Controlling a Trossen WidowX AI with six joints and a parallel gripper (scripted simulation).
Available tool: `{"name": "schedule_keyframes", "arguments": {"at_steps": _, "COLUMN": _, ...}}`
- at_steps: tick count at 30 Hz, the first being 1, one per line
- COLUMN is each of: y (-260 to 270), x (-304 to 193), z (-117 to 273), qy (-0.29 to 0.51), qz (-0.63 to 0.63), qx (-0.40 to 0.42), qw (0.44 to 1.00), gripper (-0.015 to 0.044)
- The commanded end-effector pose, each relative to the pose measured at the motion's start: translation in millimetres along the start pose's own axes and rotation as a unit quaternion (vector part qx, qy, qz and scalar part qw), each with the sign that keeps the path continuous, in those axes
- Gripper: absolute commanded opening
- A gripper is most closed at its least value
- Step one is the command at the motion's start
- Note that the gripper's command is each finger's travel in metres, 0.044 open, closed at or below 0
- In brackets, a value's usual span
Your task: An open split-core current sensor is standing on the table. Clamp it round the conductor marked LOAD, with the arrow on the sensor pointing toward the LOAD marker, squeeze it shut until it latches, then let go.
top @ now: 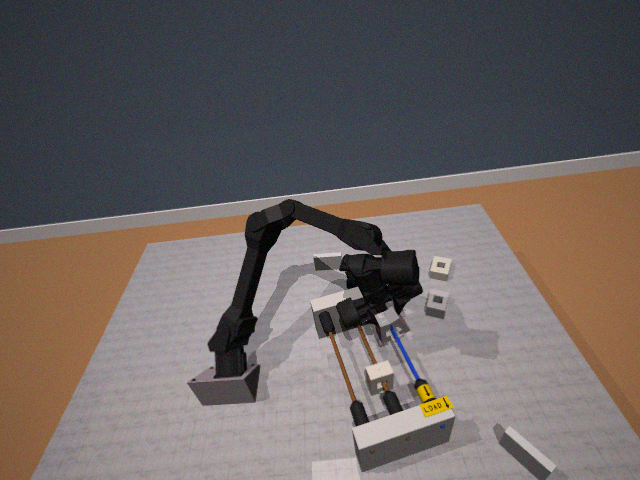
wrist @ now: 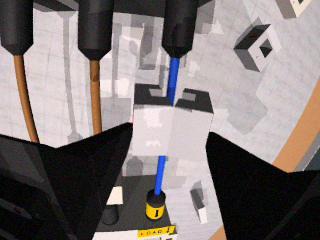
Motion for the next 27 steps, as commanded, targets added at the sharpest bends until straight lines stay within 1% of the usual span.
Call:
{"name": "schedule_keyframes", "arguments": {"at_steps": 1, "y": 0.0, "x": 0.7, "z": -7.4, "qy": -0.002, "qz": -0.001, "qx": -0.001, "qw": 1.000, "gripper": 0.0000}}
{"name": "schedule_keyframes", "arguments": {"at_steps": 17, "y": 0.8, "x": 2.1, "z": -33.1, "qy": -0.004, "qz": -0.001, "qx": -0.002, "qw": 1.000, "gripper": 0.0000}}
{"name": "schedule_keyframes", "arguments": {"at_steps": 27, "y": 0.4, "x": 1.3, "z": -29.1, "qy": -0.001, "qz": 0.000, "qx": -0.001, "qw": 1.000, "gripper": 0.0000}}
Point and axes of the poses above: the point midway between the two fingers, 35 mm back from their tips, its own z axis back along the fingers, its own y axis across the jaws, x = y × z, the point moved 1 cm from there along z, back along the fingers, and after that the axes turned 4 degrees about -z, right-handed, at the moved point
